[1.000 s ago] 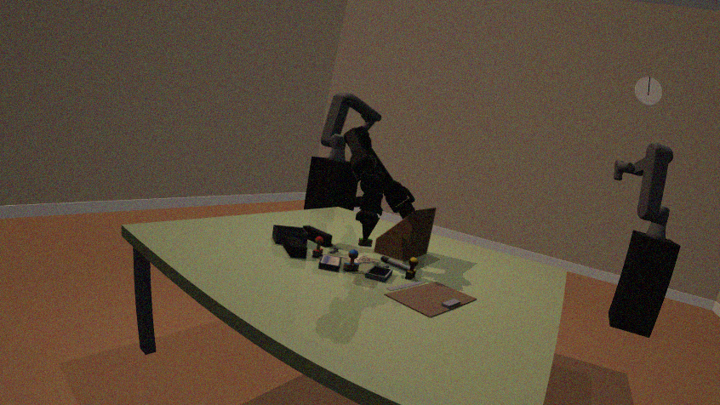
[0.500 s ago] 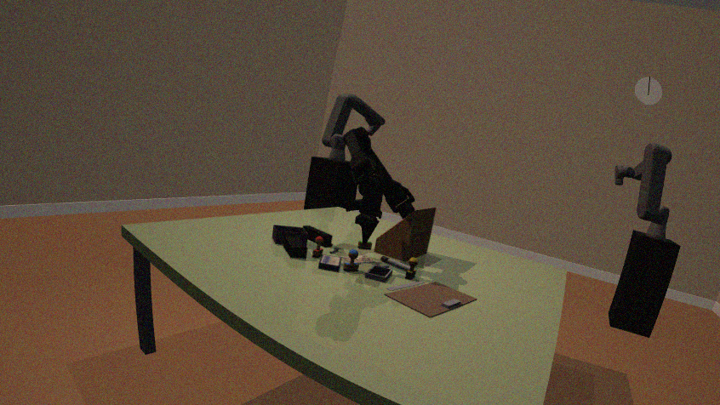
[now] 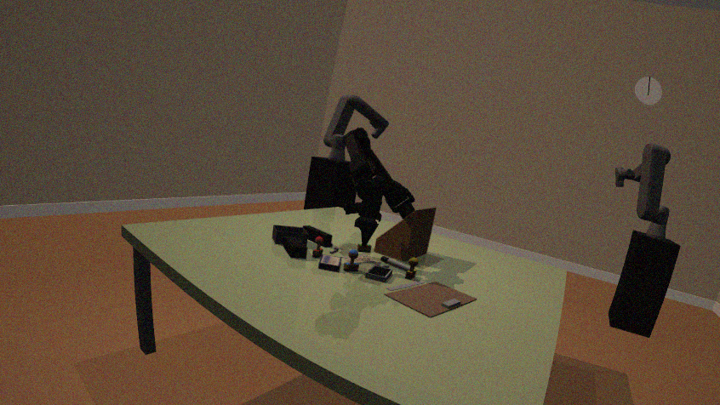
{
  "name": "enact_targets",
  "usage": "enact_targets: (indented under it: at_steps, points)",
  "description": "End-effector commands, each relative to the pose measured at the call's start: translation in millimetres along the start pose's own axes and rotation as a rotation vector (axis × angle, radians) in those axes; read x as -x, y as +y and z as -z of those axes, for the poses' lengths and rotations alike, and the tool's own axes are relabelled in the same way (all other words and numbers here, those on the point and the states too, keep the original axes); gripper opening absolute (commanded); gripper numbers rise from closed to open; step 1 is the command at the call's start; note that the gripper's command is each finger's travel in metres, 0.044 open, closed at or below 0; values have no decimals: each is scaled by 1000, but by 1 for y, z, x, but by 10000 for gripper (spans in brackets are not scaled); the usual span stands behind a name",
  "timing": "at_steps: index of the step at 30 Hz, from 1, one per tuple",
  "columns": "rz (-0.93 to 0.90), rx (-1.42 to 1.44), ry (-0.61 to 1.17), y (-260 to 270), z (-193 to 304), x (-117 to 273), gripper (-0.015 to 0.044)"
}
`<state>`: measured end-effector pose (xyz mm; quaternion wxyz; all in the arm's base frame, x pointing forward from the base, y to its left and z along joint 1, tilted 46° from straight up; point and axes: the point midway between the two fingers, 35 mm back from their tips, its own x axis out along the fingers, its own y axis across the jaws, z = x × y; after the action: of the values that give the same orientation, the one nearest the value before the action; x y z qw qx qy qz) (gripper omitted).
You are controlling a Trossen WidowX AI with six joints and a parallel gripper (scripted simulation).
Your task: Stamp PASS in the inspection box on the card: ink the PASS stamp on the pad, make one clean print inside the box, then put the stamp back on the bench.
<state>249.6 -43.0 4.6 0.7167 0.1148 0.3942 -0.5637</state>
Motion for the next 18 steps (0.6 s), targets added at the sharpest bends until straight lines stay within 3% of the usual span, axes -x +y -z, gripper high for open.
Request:
enact_targets:
  at_steps: [1,18]
  points:
    - [5,9,-5,-2,1,-5,0]
    - [4,8,-8,-3,0,-16,0]
